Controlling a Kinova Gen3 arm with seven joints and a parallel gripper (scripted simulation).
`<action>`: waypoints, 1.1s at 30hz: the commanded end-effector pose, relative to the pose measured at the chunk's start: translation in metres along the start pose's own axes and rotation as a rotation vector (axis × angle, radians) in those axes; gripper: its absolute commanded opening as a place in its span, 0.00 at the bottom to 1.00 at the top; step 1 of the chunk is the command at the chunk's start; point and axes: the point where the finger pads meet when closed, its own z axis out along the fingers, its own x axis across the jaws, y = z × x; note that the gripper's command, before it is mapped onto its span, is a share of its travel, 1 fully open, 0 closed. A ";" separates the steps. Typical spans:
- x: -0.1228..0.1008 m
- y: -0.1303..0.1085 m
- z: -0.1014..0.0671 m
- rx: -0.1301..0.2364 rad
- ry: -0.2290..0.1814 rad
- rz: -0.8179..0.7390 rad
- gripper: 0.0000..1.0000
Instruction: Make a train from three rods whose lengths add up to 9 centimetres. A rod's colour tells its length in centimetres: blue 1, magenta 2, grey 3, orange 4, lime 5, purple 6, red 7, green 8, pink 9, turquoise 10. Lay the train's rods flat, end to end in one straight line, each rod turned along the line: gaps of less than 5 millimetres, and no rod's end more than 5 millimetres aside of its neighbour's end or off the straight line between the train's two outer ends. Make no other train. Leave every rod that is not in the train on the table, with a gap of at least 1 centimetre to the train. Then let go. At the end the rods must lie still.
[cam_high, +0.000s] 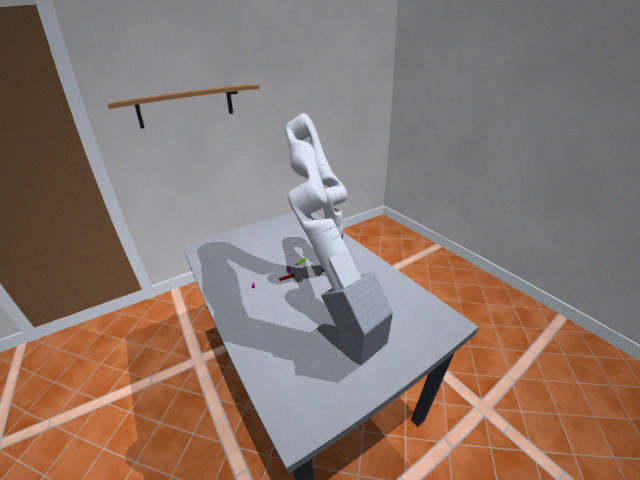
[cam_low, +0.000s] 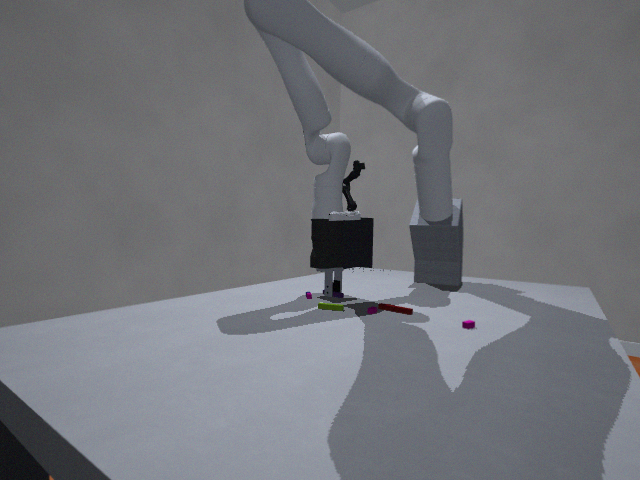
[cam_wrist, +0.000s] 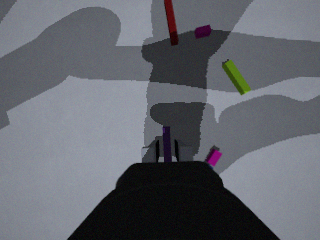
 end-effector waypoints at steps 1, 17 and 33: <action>0.000 0.000 0.000 -0.001 0.001 0.000 0.54; 0.000 0.000 0.000 -0.001 0.001 0.000 0.24; 0.000 0.000 0.000 -0.001 0.001 0.000 0.24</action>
